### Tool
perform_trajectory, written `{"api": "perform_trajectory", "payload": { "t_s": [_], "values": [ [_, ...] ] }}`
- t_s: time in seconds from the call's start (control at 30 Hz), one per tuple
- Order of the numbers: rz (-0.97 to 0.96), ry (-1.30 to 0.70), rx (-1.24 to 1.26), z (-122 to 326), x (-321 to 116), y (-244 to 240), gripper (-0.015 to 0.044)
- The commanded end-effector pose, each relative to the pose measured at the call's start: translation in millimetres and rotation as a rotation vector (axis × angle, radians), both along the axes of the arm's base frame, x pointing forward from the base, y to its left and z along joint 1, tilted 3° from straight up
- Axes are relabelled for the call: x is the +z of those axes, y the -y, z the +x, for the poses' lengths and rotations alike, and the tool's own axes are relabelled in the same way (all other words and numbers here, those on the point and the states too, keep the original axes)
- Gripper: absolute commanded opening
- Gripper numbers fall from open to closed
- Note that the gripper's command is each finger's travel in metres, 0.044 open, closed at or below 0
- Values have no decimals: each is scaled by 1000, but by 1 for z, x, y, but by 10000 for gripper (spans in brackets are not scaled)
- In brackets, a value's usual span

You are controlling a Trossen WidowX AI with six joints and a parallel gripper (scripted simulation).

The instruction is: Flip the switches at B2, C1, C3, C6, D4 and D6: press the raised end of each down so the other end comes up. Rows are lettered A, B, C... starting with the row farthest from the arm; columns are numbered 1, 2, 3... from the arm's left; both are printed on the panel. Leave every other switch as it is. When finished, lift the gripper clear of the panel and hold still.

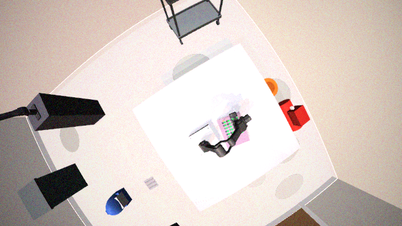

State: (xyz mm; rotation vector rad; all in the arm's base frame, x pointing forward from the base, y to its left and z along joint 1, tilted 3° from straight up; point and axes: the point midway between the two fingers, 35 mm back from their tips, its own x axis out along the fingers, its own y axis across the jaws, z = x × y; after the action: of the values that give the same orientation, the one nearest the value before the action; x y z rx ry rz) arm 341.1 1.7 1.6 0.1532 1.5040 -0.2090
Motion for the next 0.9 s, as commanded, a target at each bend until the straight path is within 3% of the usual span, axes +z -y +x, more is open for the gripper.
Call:
{"api": "perform_trajectory", "payload": {
  "t_s": [0.0, 0.87],
  "values": [
    [3, 0, 4, 0, -1, 0, 0],
    [3, 0, 4, 0, -4, 0, 0]
  ]
}}
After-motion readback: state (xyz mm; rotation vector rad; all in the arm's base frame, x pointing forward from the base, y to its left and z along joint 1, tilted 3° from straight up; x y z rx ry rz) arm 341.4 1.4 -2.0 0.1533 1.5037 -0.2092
